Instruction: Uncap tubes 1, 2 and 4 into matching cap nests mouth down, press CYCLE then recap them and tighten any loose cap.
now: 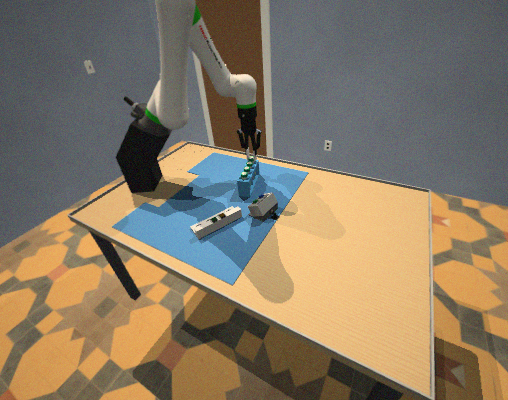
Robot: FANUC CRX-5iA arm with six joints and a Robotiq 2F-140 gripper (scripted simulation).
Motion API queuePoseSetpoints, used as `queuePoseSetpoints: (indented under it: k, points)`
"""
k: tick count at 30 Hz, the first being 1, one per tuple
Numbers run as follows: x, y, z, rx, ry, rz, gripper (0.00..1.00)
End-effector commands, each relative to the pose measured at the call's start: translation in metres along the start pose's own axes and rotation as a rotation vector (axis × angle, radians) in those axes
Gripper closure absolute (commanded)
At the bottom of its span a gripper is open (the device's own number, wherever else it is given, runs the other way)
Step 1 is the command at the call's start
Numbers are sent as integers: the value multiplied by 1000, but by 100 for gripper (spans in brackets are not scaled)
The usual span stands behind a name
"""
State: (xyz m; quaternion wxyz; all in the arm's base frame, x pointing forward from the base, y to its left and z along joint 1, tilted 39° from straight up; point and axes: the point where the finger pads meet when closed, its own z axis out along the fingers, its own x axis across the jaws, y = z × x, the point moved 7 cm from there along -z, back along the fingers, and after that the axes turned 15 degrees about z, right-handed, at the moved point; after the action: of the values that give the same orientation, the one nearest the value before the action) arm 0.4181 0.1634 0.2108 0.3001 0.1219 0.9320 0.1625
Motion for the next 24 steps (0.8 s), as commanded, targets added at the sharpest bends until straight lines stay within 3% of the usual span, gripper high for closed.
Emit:
queuePoseSetpoints:
  k: [1,10,17,18,24]
  points:
    - [-2,-1,0,-11,23,-202,100]
    - [-2,-1,0,-16,21,-649,100]
    - [-2,-1,0,-16,21,-649,100]
    - [-2,-1,0,-16,21,-649,65]
    - [-2,-1,0,-16,21,-649,65]
